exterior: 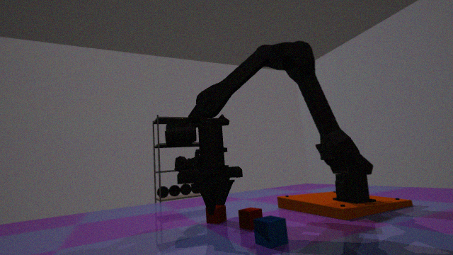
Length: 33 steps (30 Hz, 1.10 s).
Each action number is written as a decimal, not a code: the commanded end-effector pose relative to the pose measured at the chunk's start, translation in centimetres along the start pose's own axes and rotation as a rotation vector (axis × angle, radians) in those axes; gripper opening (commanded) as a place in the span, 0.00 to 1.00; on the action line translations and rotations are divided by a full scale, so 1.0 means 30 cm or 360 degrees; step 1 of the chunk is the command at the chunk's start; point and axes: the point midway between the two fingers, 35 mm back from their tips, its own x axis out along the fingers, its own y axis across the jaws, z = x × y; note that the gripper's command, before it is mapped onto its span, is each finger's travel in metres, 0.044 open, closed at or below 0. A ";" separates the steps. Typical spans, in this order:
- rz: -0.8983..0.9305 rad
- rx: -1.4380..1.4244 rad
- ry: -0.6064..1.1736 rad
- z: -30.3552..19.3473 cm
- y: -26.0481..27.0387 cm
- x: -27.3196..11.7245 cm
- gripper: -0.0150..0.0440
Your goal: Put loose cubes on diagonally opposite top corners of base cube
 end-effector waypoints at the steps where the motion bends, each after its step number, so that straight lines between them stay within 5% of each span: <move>1: -0.0009 -0.0006 0.0004 -0.004 -0.004 0.004 0.43; 33: -0.0009 -0.0006 0.0004 0.003 0.006 -0.323 0.43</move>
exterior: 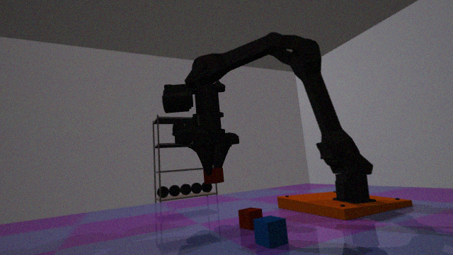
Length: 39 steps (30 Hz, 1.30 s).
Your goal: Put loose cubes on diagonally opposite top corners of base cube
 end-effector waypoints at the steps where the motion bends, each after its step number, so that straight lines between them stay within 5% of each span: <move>1: 0.0005 -0.0007 -0.0018 0.001 0.000 -0.050 0.43; 39: 0.0022 -0.1139 -0.0020 -0.210 0.226 -0.018 0.43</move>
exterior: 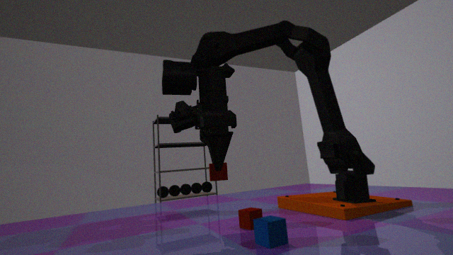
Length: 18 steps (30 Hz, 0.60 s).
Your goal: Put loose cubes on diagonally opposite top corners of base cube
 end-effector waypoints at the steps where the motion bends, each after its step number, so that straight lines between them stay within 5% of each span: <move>1: 0.0007 -0.0139 0.0013 -0.013 0.033 0.013 0.43; 18: 0.0015 -0.0762 0.0015 -0.056 0.182 0.042 0.43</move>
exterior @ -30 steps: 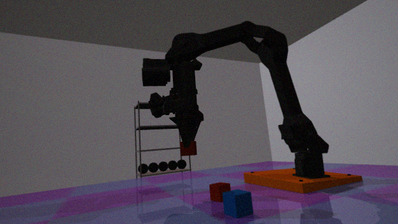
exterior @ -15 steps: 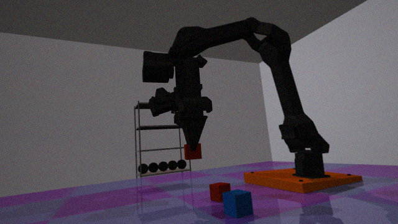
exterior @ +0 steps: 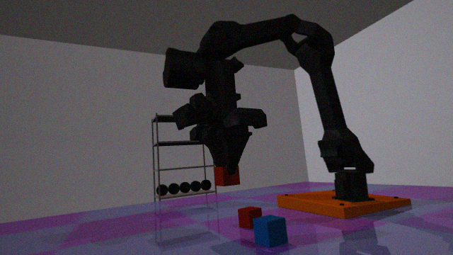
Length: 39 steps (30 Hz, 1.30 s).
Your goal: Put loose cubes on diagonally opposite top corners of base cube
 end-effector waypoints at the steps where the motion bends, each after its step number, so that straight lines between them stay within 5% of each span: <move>1: 0.0011 -0.0139 0.0012 -0.004 0.035 0.014 0.43; 39: 0.0027 -0.1236 0.0012 -0.026 0.307 0.065 0.43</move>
